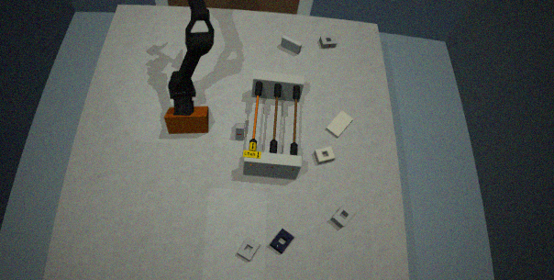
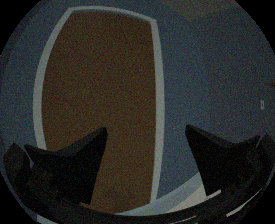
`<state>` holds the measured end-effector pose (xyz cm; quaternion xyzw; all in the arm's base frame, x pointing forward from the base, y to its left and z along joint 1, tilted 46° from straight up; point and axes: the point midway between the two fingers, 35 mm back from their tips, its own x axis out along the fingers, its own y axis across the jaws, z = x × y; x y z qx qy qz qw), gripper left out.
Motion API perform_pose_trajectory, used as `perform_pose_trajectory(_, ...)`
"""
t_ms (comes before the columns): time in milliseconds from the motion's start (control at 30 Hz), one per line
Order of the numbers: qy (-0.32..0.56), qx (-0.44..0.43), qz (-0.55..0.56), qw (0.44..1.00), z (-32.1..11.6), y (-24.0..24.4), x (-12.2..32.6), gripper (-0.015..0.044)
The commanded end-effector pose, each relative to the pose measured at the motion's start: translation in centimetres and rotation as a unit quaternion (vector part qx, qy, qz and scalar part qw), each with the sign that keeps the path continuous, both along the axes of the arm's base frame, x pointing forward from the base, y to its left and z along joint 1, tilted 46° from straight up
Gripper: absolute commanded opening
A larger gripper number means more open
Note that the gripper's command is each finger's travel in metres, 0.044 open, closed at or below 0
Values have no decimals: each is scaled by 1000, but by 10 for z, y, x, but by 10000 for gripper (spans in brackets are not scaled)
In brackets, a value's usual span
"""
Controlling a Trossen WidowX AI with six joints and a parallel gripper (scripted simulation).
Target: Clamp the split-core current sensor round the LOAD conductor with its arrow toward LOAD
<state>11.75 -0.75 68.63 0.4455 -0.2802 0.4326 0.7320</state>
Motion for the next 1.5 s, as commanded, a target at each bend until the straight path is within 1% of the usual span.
perform_pose_trajectory(0,-2,-1,-3,1000,0,0,-1,426)
perform_pose_trajectory(33,-7,-4,-12,1000,-1,2,-5,440)
perform_pose_trajectory(267,-70,-57,-128,988,-15,38,-43,440)
perform_pose_trajectory(467,-104,-123,-209,965,-40,85,-47,440)
perform_pose_trajectory(667,-108,-202,-277,933,-78,128,-20,440)
perform_pose_trajectory(900,-71,-302,-342,887,-138,153,44,440)
perform_pose_trajectory(1000,-35,-341,-367,865,-169,149,76,440)
perform_pose_trajectory(1167,39,-391,-402,827,-221,125,126,440)
perform_pose_trajectory(1300,105,-420,-420,797,-267,95,160,440)
perform_pose_trajectory(1467,195,-437,-436,762,-324,45,189,440)
